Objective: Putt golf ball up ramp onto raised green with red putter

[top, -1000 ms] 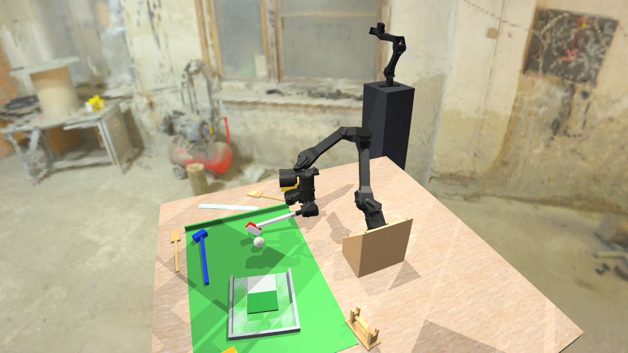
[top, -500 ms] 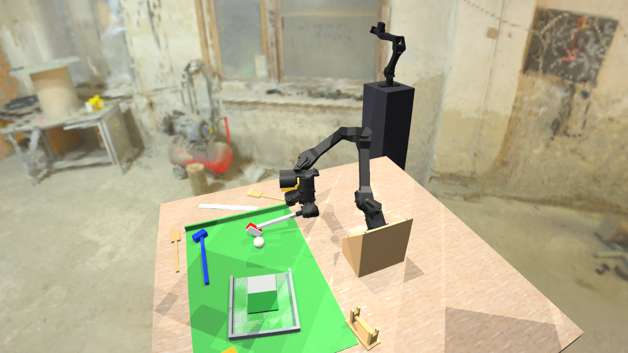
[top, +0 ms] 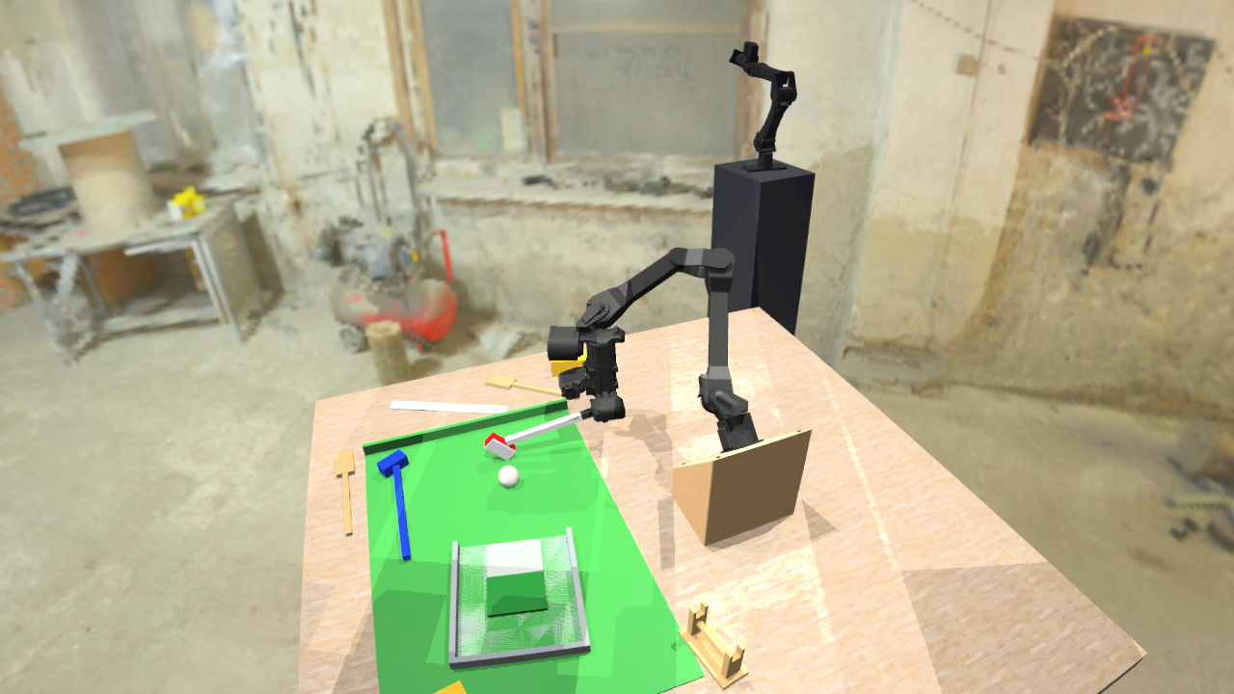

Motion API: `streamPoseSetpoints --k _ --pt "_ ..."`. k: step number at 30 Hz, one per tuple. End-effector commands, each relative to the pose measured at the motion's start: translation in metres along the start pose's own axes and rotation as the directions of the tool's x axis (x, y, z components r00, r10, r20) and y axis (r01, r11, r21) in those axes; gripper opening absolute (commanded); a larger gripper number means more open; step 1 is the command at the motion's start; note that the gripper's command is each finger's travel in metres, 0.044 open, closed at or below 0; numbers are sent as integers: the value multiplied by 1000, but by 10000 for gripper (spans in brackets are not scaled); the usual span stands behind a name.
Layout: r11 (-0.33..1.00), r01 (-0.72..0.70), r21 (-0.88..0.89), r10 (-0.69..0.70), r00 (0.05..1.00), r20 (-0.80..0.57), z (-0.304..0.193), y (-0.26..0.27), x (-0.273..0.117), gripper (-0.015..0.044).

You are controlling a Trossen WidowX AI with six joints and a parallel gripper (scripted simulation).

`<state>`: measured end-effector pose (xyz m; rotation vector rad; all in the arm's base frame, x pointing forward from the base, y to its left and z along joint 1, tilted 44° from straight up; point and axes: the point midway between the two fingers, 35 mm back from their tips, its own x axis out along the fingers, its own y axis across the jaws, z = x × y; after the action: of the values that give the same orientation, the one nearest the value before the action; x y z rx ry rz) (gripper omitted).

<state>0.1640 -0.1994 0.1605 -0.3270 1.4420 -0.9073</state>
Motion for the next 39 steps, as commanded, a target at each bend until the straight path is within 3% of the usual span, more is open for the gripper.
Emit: streamPoseSetpoints --k 1,4,15,23,33,39 --pt "1000 0 0 0 1000 0 0 0 0 0" --pt "1000 -6 1 6 1000 0 2 9 1 0" --pt "1000 -9 5 9 1000 5 1 134 -2 0" --pt "1000 -11 5 11 1000 5 1 137 -10 0" --pt "1000 -10 4 10 1000 4 0 136 -61 0" --pt "1000 -10 0 10 1000 5 0 136 -54 0"
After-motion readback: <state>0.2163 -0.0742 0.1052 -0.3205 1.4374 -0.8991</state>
